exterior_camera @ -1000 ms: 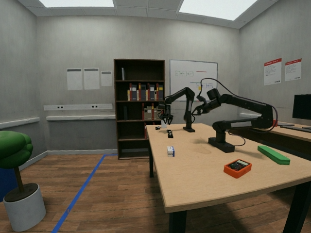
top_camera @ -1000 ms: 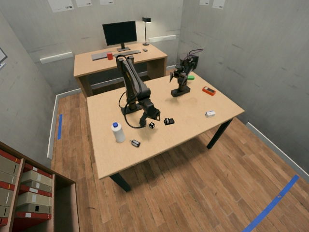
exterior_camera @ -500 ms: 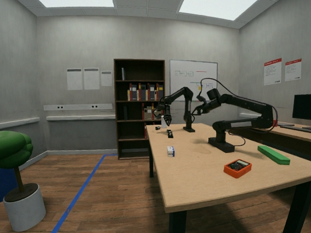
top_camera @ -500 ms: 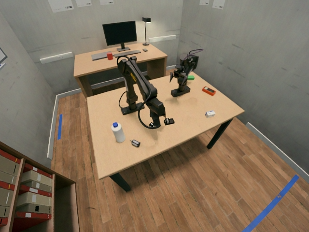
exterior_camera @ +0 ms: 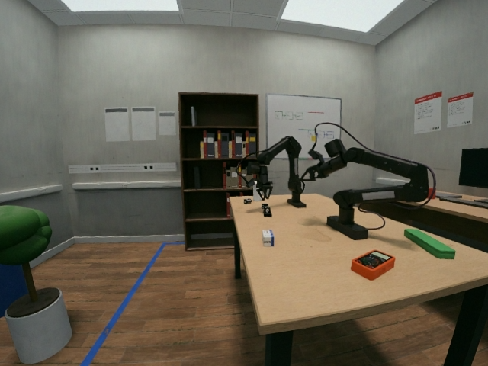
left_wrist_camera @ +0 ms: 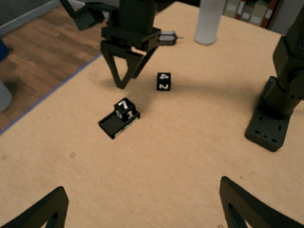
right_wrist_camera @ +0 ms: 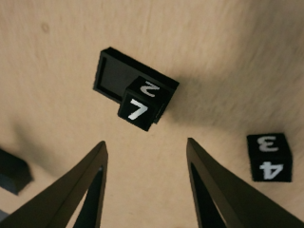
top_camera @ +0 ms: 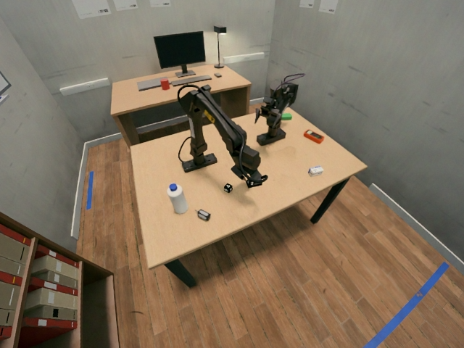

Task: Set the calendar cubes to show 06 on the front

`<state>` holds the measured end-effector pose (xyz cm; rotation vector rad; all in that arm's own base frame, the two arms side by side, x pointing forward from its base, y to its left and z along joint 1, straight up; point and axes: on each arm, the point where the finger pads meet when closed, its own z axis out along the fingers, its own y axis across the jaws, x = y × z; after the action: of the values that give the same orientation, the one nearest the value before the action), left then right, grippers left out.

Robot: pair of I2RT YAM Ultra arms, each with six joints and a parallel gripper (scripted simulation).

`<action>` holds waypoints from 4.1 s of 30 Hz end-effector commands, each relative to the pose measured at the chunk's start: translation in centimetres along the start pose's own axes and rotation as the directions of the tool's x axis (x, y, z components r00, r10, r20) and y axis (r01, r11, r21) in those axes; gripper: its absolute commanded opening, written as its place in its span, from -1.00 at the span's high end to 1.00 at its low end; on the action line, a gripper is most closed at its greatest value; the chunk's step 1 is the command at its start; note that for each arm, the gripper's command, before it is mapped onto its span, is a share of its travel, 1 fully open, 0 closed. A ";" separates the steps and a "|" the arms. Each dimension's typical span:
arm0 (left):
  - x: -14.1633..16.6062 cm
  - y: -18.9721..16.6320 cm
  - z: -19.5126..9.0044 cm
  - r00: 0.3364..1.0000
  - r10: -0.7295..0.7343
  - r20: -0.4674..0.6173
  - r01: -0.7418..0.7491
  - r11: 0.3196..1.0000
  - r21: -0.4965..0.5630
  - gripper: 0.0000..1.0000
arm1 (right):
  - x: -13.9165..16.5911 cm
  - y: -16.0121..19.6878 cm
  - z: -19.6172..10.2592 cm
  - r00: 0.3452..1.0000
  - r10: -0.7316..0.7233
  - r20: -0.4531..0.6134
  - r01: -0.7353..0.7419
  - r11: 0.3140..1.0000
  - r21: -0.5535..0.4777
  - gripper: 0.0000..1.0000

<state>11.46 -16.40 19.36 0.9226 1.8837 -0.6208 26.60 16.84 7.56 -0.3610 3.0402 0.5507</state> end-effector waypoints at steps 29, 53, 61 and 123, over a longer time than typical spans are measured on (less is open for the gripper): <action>-1.0 0.1 -0.7 1.000 -0.005 0.031 0.005 1.000 -0.005 -1.00 | 0.1 1.9 2.8 0.381 -0.857 -0.346 0.922 0.382 0.069 -0.10; -1.0 0.1 -0.7 1.000 -0.005 0.031 0.005 1.000 -0.005 -1.00 | -0.1 0.6 5.5 0.391 -0.855 -0.341 0.918 0.390 0.073 -0.10; -1.0 0.1 -0.7 1.000 -0.005 0.031 0.005 1.000 -0.005 -1.00 | -0.1 0.4 6.2 0.391 -0.855 -0.341 0.918 0.390 0.073 -0.10; -1.0 0.1 -0.7 1.000 -0.005 0.031 0.005 1.000 -0.005 -1.00 | -8.8 -5.4 2.1 0.345 -0.881 -0.323 0.938 0.340 0.075 0.48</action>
<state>11.46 -16.40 19.36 0.9226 1.8837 -0.6208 33.91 15.14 4.60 -2.0240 2.3939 -0.0072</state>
